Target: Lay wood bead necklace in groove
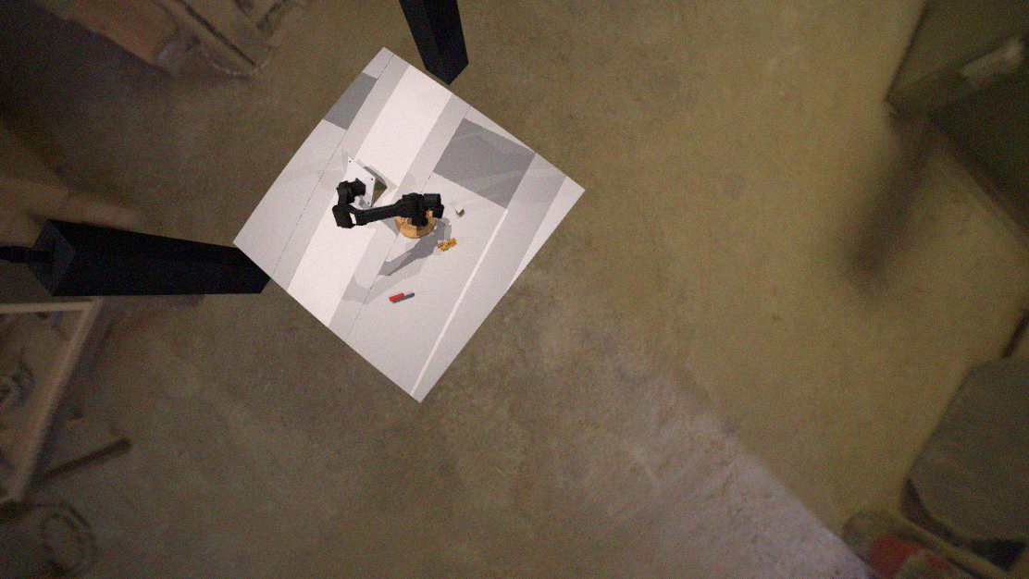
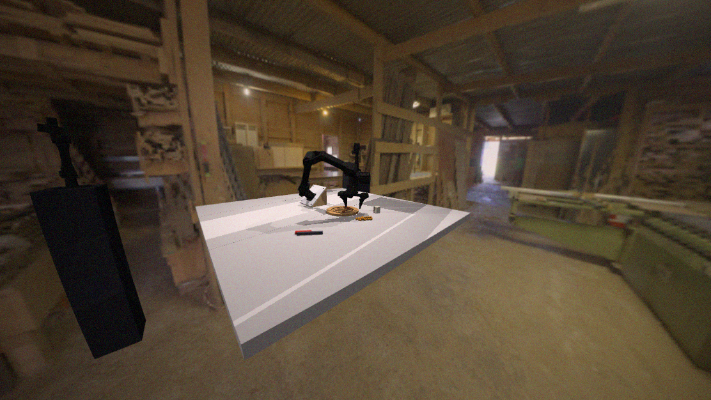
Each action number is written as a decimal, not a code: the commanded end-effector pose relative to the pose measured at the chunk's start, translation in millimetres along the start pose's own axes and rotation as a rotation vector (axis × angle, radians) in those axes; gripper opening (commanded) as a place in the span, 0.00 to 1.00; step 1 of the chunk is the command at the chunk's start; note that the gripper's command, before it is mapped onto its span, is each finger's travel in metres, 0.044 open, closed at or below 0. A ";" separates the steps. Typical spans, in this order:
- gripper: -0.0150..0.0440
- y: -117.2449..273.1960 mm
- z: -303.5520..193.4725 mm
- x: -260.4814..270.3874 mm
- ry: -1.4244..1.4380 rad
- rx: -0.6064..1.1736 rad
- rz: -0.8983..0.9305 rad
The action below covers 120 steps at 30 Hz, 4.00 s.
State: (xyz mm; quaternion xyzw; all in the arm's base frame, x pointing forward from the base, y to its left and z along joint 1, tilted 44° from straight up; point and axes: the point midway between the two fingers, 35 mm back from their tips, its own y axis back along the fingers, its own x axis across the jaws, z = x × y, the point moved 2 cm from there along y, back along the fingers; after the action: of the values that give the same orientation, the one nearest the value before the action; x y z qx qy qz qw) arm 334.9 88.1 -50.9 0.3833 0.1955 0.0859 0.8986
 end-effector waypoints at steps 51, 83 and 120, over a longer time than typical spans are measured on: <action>0.46 32.1 7.4 -42.0 1.131 -0.001 0.001; 0.46 -7.9 7.8 -42.1 1.131 -0.002 0.000; 0.25 -5.8 6.8 -41.6 1.128 0.003 0.004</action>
State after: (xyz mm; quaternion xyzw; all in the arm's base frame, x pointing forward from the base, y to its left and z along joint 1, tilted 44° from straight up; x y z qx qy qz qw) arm 299.9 66.7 -39.1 0.2796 0.6451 0.2789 0.6541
